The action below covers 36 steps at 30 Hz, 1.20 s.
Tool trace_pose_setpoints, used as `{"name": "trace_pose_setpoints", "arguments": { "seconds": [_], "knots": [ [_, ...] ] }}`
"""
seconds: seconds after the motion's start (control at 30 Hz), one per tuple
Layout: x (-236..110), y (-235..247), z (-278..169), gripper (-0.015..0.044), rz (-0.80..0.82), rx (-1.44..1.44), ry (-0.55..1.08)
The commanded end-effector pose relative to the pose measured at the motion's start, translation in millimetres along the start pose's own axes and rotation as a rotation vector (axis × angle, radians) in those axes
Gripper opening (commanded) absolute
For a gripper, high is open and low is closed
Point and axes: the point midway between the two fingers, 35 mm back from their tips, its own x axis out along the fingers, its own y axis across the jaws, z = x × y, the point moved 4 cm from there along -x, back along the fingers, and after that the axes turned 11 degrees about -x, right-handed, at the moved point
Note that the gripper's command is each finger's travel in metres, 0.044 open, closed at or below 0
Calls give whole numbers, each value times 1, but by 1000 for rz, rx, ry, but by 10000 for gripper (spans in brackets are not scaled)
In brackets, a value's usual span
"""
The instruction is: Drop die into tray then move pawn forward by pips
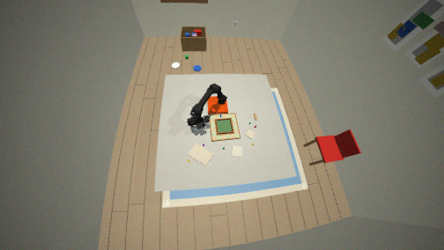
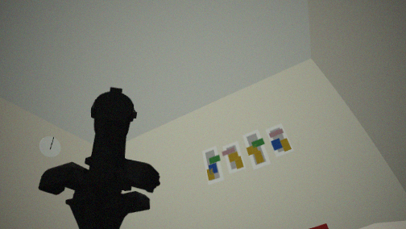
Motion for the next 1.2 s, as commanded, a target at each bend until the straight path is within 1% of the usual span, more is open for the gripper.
{"name": "trace_pose_setpoints", "arguments": {
  "seconds": [0.0,0.1,0.27,0.43,0.63,1.17],
  "knots": [
    [-27,3,-1,0,4,-23,-13],
    [-41,6,-2,0,8,-33,-16],
    [-42,10,0,0,12,-34,-21],
    [-39,37,19,0,39,-36,-54],
    [-35,66,38,0,46,4,-55],
    [-22,152,73,0,49,91,-40]
  ]
}}
